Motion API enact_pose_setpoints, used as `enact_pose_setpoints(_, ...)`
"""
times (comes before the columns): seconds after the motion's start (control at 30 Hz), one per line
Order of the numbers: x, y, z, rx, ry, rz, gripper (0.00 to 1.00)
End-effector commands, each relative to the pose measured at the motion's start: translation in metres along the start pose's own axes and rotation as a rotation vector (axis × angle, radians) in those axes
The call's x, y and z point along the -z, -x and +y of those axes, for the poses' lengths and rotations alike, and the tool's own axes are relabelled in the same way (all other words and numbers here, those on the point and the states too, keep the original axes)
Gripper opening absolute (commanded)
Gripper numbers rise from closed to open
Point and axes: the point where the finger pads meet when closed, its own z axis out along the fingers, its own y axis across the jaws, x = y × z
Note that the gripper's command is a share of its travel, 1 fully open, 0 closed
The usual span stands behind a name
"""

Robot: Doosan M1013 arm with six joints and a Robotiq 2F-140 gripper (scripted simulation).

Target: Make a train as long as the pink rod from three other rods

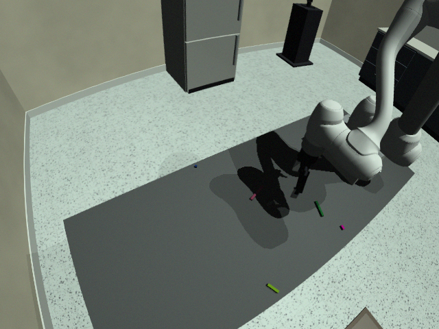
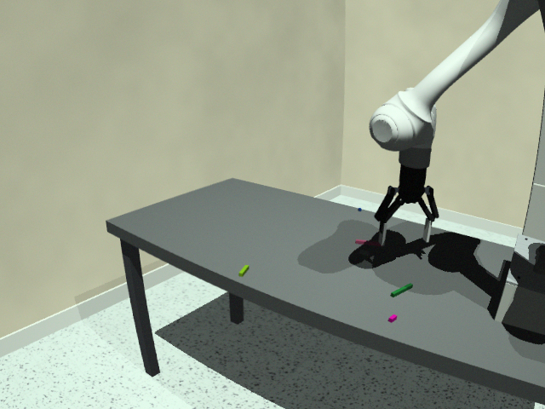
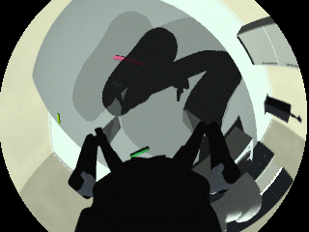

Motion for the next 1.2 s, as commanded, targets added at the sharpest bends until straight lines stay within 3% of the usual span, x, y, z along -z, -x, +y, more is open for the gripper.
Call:
enact_pose_setpoints(0.0,-0.001,0.0,0.002,0.0,0.007,-0.004,1.0)
enact_pose_setpoints(0.17,0.0,-0.014,0.0,-0.045,0.007,-0.004,1.0)
enact_pose_setpoints(0.23,0.001,-0.054,-0.002,-0.169,0.007,-0.003,1.0)
enact_pose_setpoints(0.67,0.001,-0.171,0.008,-0.53,0.007,-0.002,1.0)
enact_pose_setpoints(0.73,0.001,-0.171,0.008,-0.53,0.007,-0.002,1.0)
enact_pose_setpoints(0.77,0.0,-0.194,0.013,-0.599,0.007,-0.002,1.0)
enact_pose_setpoints(1.0,-0.002,-0.253,0.031,-0.781,0.008,-0.001,1.0)
enact_pose_setpoints(1.17,-0.002,-0.254,0.032,-0.785,0.008,-0.001,1.0)
